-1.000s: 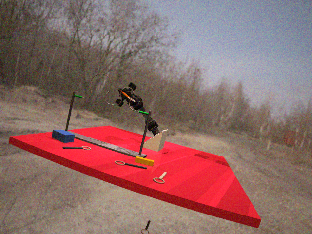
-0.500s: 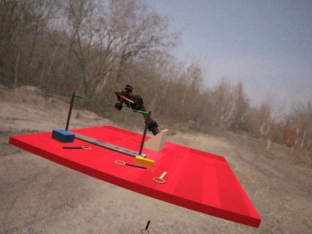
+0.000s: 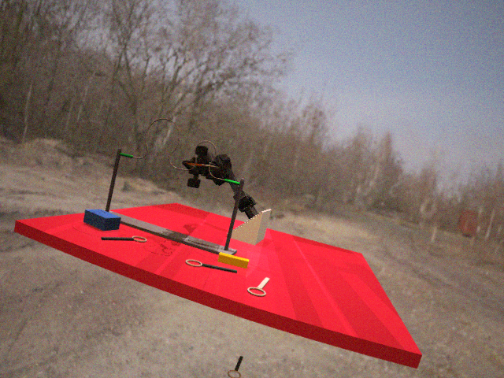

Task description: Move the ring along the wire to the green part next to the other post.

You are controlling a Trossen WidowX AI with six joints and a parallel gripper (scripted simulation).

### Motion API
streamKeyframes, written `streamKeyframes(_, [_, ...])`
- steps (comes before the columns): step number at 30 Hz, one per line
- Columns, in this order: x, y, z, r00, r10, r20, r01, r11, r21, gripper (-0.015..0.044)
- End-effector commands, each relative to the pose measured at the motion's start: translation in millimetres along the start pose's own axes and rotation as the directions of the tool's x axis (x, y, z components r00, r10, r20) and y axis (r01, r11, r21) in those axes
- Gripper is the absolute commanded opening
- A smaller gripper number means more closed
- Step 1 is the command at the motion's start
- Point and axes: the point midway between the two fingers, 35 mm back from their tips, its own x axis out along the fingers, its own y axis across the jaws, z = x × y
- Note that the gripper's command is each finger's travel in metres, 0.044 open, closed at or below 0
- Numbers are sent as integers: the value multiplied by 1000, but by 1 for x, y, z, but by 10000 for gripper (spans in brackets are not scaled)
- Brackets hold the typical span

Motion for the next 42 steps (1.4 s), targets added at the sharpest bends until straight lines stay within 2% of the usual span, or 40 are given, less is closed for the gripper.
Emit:
streamKeyframes(1, [-3,17,4,999,51,-2,-51,996,74,-150])
streamKeyframes(26, [-16,64,14,976,216,-5,-201,914,353,-150])
streamKeyframes(42, [-19,98,31,955,280,95,-286,791,541,-150])
